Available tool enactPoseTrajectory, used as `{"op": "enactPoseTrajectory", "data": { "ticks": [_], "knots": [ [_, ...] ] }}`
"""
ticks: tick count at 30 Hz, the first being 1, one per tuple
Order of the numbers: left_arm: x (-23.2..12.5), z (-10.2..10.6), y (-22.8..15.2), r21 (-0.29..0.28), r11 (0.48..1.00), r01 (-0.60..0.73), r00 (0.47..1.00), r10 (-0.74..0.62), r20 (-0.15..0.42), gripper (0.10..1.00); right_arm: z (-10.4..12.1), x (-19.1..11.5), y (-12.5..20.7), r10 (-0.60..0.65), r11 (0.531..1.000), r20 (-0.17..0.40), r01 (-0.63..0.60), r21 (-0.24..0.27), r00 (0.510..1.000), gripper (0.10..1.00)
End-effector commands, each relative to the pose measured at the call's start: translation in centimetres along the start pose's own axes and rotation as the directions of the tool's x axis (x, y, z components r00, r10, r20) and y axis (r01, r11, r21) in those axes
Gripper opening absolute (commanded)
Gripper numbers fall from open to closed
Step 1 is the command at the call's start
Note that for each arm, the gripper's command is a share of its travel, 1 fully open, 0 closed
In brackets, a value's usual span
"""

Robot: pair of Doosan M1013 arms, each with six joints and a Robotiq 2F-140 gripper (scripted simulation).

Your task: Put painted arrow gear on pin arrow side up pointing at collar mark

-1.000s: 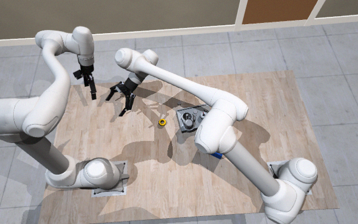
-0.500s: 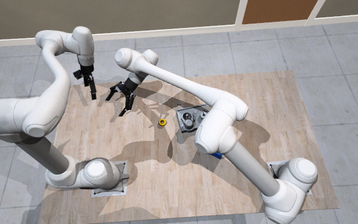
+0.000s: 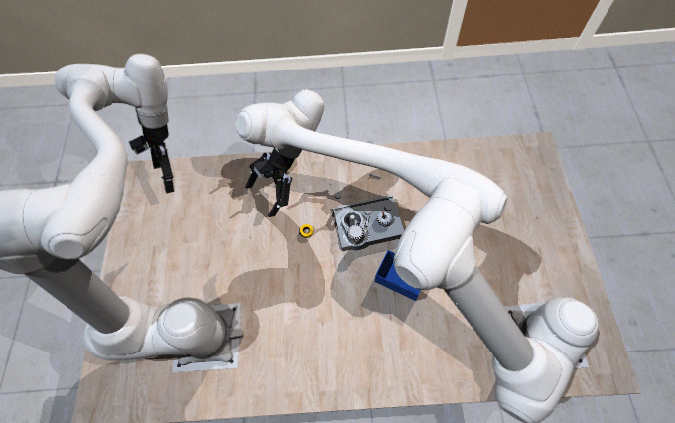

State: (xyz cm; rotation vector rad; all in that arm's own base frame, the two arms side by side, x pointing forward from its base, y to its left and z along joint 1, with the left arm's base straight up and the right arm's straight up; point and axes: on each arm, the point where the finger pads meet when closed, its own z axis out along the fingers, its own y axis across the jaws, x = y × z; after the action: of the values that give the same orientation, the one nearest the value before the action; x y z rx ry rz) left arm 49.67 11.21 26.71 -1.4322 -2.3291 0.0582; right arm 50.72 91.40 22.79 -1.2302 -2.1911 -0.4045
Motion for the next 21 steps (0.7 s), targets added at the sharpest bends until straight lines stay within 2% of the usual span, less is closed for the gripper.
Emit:
{"op": "enactPoseTrajectory", "data": {
  "ticks": [1,2,7,16,18,19,21],
  "knots": [
    [1.2,0.7,0.2,0.015,1.0,-0.012,1.0,0.012,0.007,1.0,-1.5,-3.2,-2.0,0.018,1.0,0.073,-0.017,-0.022,0.997,1.0],
    [1.9,1.1,0.3,0.025,1.0,-0.018,1.0,0.018,0.011,1.0,-2.9,-6.5,-4.1,0.033,0.999,0.148,-0.029,-0.029,0.988,1.0],
    [6.1,3.9,0.5,0.081,0.995,-0.063,0.997,0.059,0.046,1.0,-5.2,-11.5,-7.6,0.05,0.998,0.256,-0.041,-0.039,0.966,1.0],
    [14.2,9.6,-0.5,0.169,0.973,-0.159,0.98,0.133,0.151,1.0,-9.9,-21.0,-15.1,0.069,0.997,0.446,-0.049,-0.055,0.893,1.0],
    [14.2,9.6,-0.5,0.169,0.973,-0.159,0.98,0.133,0.151,1.0,-9.9,-21.0,-15.1,0.069,0.997,0.446,-0.049,-0.055,0.893,1.0],
    [15.4,10.5,-0.9,0.18,0.968,-0.175,0.975,0.144,0.171,1.0,-11.4,-23.9,-17.7,0.07,0.997,0.499,-0.047,-0.058,0.864,1.0],
    [17.6,12.2,-1.7,0.196,0.959,-0.205,0.963,0.163,0.213,1.0,-12.2,-25.4,-19.1,0.07,0.997,0.528,-0.045,-0.06,0.846,1.0]
  ]
}}
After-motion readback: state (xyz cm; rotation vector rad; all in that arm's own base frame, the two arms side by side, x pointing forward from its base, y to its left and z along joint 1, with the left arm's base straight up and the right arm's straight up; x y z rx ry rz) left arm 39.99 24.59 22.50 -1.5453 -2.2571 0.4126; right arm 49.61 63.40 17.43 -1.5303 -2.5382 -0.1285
